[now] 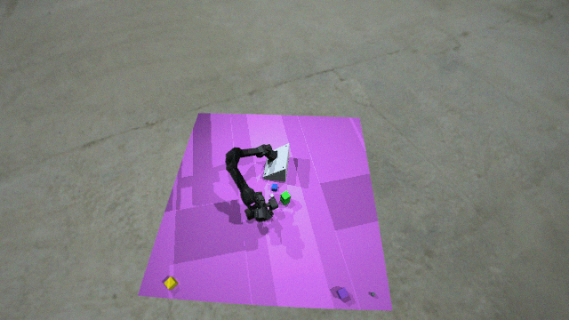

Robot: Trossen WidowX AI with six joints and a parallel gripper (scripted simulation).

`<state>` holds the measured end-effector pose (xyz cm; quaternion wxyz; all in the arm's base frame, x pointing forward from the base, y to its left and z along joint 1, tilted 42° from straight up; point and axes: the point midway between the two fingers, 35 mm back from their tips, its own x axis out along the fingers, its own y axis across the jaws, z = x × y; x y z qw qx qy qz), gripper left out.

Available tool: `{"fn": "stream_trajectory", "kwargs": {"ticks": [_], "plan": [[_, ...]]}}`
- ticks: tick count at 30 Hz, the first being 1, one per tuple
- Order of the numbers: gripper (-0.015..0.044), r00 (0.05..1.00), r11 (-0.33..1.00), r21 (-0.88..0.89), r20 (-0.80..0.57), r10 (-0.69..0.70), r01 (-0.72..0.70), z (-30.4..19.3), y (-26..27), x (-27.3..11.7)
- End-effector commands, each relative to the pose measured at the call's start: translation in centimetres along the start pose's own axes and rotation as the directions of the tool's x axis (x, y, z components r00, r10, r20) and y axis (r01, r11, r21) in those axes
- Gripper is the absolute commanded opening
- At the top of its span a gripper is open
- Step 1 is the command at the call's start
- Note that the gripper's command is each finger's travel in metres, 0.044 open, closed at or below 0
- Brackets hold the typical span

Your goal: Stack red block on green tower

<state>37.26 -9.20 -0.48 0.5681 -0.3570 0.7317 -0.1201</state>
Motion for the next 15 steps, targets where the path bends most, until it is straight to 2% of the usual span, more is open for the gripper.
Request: {"fn": "stream_trajectory", "kwargs": {"ticks": [1, 15], "plan": [[0.044, 1.0, 1.0, -0.006, -0.006, -0.004, 0.004, -0.19, -0.02, 0.82], [0.044, 1.0, 1.0, -0.006, -0.006, -0.004, 0.004, -0.21, -0.01, 1.05]]}}
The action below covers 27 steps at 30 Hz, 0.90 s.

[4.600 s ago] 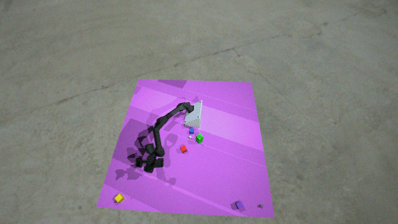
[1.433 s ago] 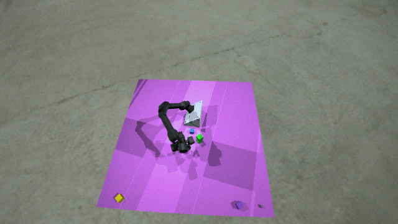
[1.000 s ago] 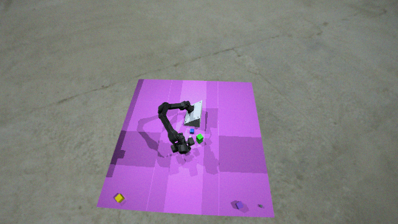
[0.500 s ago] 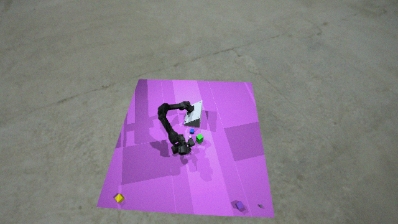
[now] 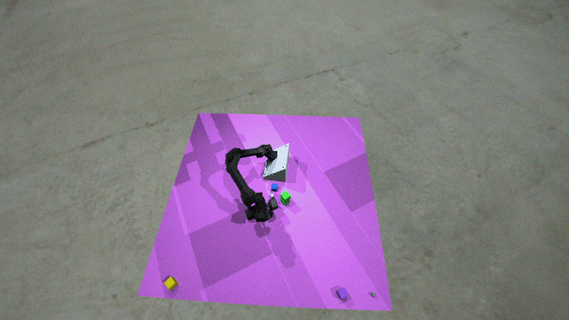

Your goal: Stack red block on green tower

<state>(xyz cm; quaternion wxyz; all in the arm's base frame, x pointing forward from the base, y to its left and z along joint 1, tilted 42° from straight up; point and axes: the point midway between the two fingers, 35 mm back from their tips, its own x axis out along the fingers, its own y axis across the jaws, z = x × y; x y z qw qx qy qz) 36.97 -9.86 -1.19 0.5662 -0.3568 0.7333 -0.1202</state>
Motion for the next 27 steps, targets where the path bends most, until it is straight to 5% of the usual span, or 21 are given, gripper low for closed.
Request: {"fn": "stream_trajectory", "kwargs": {"ticks": [1, 4, 14, 20, 25, 27], "plan": [[0.044, 1.0, 1.0, -0.005, -0.002, -0.005, 0.005, 0.0, -0.1, 0.1], [0.044, 1.0, 1.0, -0.005, -0.002, -0.005, 0.005, 0.0, -0.1, 0.0], [0.0177, 1.0, 1.0, -0.005, -0.002, -0.005, 0.005, 0.0, -0.1, 0.0], [0.0137, 1.0, 1.0, -0.005, -0.002, -0.005, 0.005, 0.0, -0.1, 0.0], [0.0006, 1.0, 1.0, -0.005, -0.001, -0.004, 0.004, 0.0, 0.0, -1.5], [0.0, 1.0, 1.0, -0.005, -0.001, -0.004, 0.004, 0.0, 0.0, -2.5]]}}
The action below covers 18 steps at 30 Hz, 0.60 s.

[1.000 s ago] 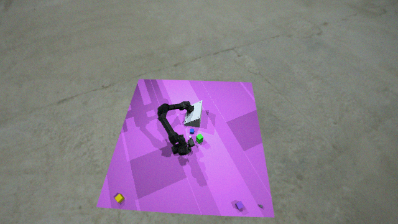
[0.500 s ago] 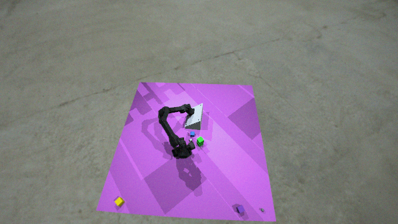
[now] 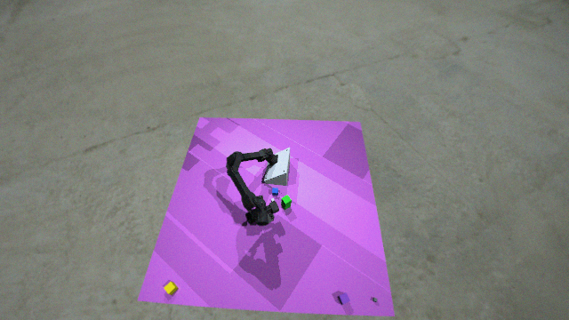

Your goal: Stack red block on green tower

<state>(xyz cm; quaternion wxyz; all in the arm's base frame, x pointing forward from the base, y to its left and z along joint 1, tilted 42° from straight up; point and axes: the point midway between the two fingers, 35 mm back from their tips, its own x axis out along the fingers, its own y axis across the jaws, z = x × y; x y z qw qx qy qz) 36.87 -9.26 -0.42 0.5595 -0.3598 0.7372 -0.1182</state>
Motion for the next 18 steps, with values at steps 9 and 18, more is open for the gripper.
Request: {"fn": "stream_trajectory", "kwargs": {"ticks": [9, 18], "plan": [[0.0, 1.0, 1.0, 0.007, 0.012, -0.002, 0.001, 0.2, 0.0, -6.1], [0.0, 1.0, 1.0, 0.006, 0.012, 0.0, 0.0, 0.1, 0.0, -10.3]]}}
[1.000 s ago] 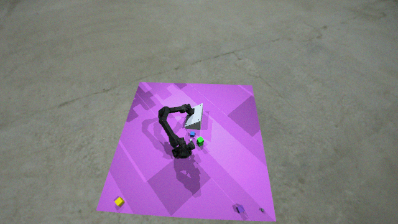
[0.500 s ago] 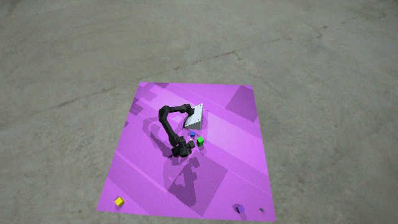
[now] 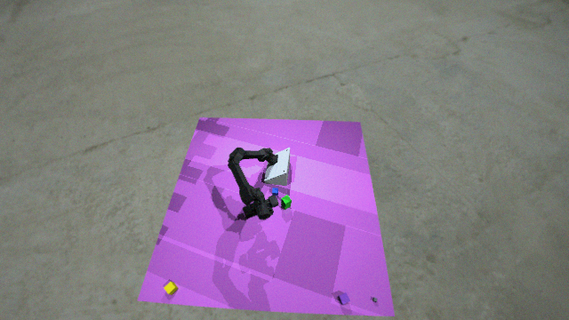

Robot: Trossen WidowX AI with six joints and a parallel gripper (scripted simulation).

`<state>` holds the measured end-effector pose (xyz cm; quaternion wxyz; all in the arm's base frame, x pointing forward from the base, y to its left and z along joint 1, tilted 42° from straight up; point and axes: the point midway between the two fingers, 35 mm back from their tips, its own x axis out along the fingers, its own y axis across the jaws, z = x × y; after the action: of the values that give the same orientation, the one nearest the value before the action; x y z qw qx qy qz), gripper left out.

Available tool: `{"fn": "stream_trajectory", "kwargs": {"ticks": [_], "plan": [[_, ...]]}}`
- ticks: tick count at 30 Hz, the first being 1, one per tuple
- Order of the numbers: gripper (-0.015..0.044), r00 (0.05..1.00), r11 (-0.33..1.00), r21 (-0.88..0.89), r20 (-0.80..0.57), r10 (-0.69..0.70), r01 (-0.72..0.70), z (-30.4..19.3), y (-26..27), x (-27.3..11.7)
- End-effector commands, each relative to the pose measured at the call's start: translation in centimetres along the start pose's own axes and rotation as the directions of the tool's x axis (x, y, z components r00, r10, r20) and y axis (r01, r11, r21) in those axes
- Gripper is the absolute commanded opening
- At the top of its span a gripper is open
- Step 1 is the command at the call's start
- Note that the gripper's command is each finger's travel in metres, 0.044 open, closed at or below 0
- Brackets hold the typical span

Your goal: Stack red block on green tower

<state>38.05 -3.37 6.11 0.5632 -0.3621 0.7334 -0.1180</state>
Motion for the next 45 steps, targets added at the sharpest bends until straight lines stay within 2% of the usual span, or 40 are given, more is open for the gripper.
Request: {"fn": "stream_trajectory", "kwargs": {"ticks": [1, 11, 31, 40, 45], "plan": [[0.0, 1.0, 1.0, 0.005, 0.002, 0.005, -0.005, 0.0, 0.1, -1.8], [0.0, 1.0, 1.0, 0.005, 0.003, 0.006, -0.006, 0.1, 0.6, -2.1], [0.0, 1.0, 1.0, 0.002, 0.003, 0.013, -0.013, -2.1, 15.9, -2.2], [0.0, 1.0, 1.0, 0.003, 0.002, 0.012, -0.012, -2.2, 16.3, -1.8], [0.0, 1.0, 1.0, 0.003, 0.003, 0.012, -0.012, -2.2, 16.3, -0.2]]}}
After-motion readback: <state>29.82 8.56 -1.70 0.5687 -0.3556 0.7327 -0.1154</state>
